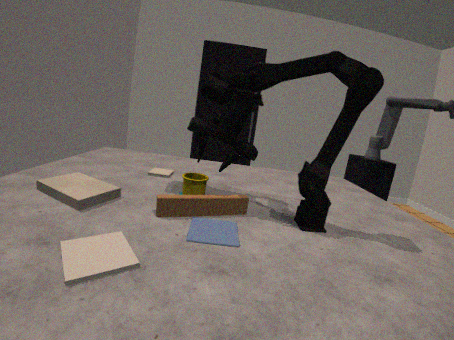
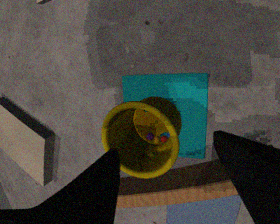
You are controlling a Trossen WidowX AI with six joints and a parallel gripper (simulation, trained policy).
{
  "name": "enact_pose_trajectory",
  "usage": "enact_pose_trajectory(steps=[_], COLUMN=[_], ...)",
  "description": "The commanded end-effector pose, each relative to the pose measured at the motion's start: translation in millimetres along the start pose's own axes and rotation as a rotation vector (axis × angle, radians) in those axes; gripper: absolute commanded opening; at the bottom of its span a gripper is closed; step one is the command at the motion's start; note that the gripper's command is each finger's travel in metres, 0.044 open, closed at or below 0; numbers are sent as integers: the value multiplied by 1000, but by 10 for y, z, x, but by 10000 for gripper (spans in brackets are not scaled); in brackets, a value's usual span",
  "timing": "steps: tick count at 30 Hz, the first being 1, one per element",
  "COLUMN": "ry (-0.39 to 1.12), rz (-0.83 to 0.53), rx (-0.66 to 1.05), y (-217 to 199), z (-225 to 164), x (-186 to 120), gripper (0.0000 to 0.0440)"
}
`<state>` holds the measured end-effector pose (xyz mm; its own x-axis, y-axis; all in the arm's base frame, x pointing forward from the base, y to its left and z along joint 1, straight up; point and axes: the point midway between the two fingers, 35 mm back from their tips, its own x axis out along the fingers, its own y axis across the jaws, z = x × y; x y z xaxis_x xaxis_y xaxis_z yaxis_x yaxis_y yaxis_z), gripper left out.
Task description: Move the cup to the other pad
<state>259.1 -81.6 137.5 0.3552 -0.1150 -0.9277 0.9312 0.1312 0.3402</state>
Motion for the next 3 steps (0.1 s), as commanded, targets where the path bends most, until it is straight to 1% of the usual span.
enact_pose_trajectory(steps=[1,3], ry=[-6,-11], rz=[18,28], rx=[18,28], y=[22,37], z=[41,73], x=[-100,-156], gripper=[348,392])
